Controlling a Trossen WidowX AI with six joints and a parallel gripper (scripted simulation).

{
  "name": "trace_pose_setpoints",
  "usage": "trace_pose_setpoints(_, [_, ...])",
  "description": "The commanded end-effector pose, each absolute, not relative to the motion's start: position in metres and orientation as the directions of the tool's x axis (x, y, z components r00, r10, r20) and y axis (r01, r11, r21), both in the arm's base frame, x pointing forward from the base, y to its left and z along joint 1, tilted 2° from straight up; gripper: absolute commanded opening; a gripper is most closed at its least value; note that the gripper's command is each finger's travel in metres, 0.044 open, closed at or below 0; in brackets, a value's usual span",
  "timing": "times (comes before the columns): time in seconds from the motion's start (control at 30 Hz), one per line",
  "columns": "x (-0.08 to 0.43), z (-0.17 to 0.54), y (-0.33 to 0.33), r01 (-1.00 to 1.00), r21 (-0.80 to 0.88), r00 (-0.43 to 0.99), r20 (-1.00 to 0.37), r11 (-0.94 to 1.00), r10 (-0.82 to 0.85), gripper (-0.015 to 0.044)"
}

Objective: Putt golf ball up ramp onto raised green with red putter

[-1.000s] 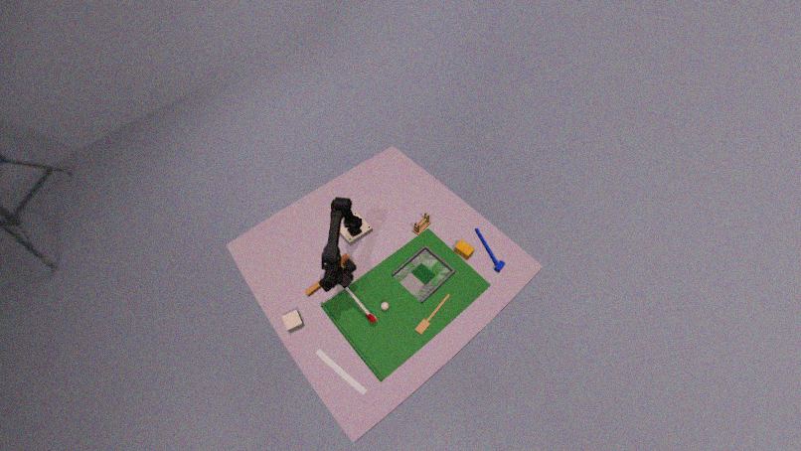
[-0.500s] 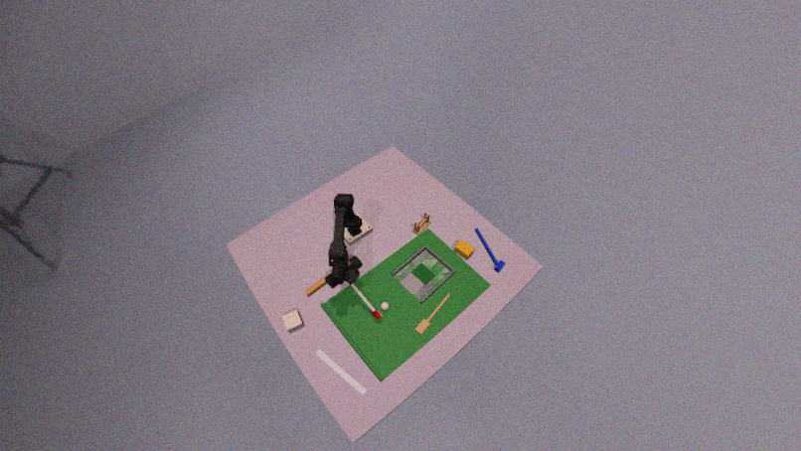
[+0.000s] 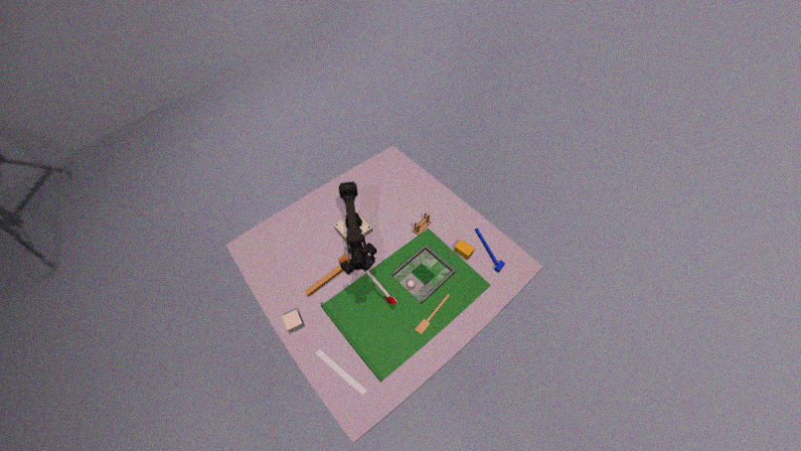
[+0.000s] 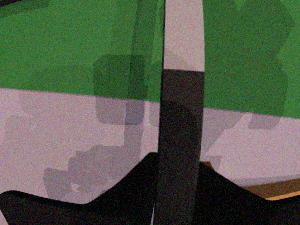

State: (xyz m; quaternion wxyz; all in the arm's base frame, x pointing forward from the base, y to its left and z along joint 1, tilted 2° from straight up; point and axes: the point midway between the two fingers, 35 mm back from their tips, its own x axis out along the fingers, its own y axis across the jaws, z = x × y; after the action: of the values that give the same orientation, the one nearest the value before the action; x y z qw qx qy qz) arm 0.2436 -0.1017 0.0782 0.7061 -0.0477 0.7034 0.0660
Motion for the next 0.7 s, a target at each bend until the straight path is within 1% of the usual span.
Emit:
trace_pose_setpoints(0.0, [0.246, 0.096, -0.101, -0.156, 0.02, 0.02, -1.0, 0.988, 0.023, 0.0])
trace_pose_setpoints(0.27, [0.244, 0.134, -0.101, -0.156, 0.019, 0.019, -1.0, 0.988, 0.023, 0.0])
trace_pose_setpoints(0.67, [0.243, 0.126, -0.101, -0.16, 0.022, 0.007, -1.0, 0.987, 0.024, 0.0])
